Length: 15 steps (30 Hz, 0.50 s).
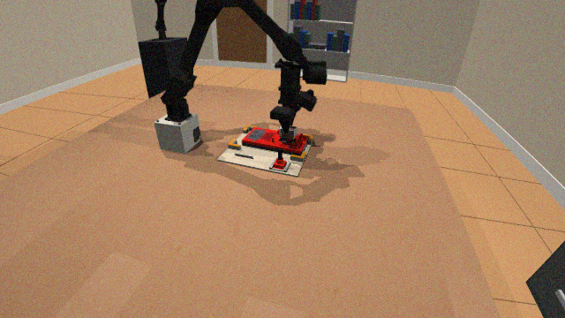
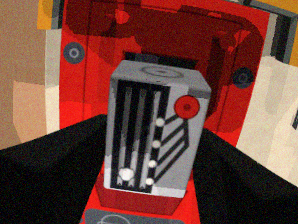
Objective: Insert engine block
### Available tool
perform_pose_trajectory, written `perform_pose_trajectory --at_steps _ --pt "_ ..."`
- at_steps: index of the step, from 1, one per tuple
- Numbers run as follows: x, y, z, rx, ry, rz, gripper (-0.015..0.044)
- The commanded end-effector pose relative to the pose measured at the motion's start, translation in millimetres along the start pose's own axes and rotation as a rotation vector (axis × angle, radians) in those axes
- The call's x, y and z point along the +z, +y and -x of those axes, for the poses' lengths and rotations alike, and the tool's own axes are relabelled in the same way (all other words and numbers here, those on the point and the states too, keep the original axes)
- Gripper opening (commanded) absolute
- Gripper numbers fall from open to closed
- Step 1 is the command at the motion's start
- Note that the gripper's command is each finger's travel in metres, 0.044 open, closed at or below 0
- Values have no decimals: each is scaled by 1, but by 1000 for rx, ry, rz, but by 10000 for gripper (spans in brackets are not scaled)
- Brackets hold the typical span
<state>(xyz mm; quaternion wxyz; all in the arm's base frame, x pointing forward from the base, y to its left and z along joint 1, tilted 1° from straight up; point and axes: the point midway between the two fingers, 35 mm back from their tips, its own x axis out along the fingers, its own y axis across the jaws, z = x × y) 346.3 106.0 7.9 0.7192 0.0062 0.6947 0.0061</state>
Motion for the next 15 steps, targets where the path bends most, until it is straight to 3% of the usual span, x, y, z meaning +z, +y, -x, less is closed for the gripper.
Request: perform_pose_trajectory --at_steps 1,15 --pt "0 1 -1 4 1 3 159" --pt "0 1 -4 4 1 -11 159"
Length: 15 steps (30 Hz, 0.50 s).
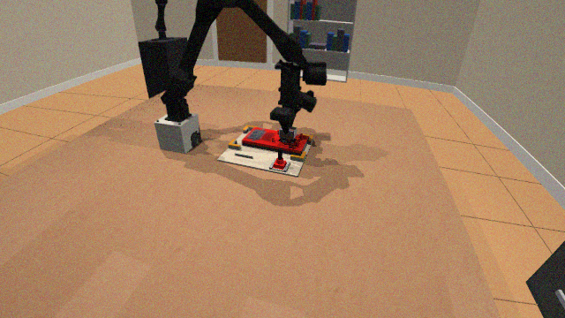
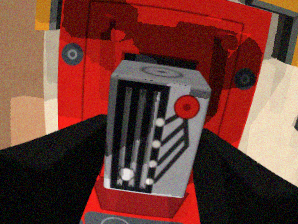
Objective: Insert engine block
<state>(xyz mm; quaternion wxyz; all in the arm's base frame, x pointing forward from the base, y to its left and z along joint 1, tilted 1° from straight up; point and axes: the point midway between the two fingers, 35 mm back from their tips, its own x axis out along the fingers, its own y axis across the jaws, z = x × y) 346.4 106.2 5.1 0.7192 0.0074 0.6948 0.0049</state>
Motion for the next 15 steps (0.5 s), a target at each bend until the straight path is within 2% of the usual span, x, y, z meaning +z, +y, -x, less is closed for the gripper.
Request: perform_pose_trajectory --at_steps 1,15 --pt "0 1 -1 4 1 -7 159" --pt "0 1 -4 4 1 -4 159"
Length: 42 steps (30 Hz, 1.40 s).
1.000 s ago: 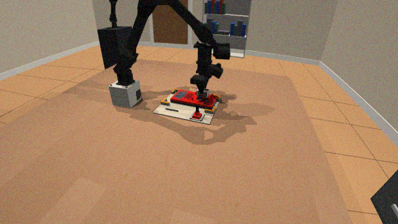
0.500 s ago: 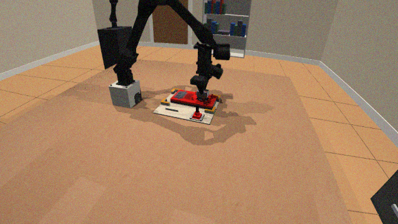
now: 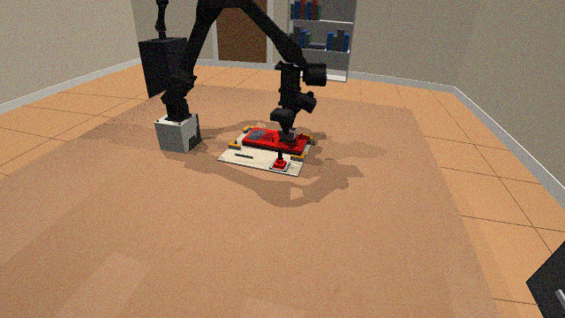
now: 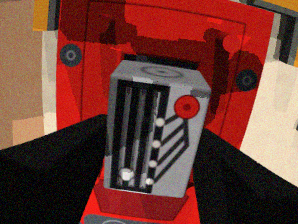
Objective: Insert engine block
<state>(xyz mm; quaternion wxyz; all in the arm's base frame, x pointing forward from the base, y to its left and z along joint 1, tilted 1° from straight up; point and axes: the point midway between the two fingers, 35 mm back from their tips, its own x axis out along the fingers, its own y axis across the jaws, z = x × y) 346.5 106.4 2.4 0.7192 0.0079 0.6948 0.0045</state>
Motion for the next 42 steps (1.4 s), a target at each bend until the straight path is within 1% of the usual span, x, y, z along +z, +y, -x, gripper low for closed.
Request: perform_pose_trajectory --at_steps 1,42 --pt "0 1 -1 3 1 -3 159" --pt "0 1 -9 3 1 1 159"
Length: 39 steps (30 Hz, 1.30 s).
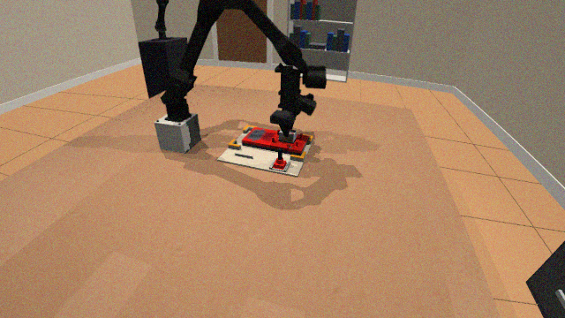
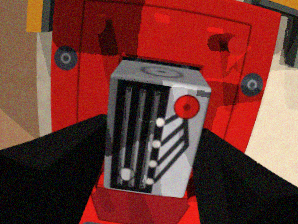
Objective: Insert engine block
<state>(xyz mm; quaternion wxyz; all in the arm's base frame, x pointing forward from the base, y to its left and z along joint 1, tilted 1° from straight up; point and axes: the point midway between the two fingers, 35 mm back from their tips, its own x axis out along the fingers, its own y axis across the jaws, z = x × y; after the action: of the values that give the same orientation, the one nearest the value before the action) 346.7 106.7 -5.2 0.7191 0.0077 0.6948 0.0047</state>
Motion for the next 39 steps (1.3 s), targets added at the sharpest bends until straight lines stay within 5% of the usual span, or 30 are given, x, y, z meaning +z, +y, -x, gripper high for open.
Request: perform_pose_trajectory --at_steps 1,28,39 --pt "0 1 -1 3 1 1 159" --pt "0 1 -6 3 1 1 159" --pt "0 0 -5 0 0 0 440"
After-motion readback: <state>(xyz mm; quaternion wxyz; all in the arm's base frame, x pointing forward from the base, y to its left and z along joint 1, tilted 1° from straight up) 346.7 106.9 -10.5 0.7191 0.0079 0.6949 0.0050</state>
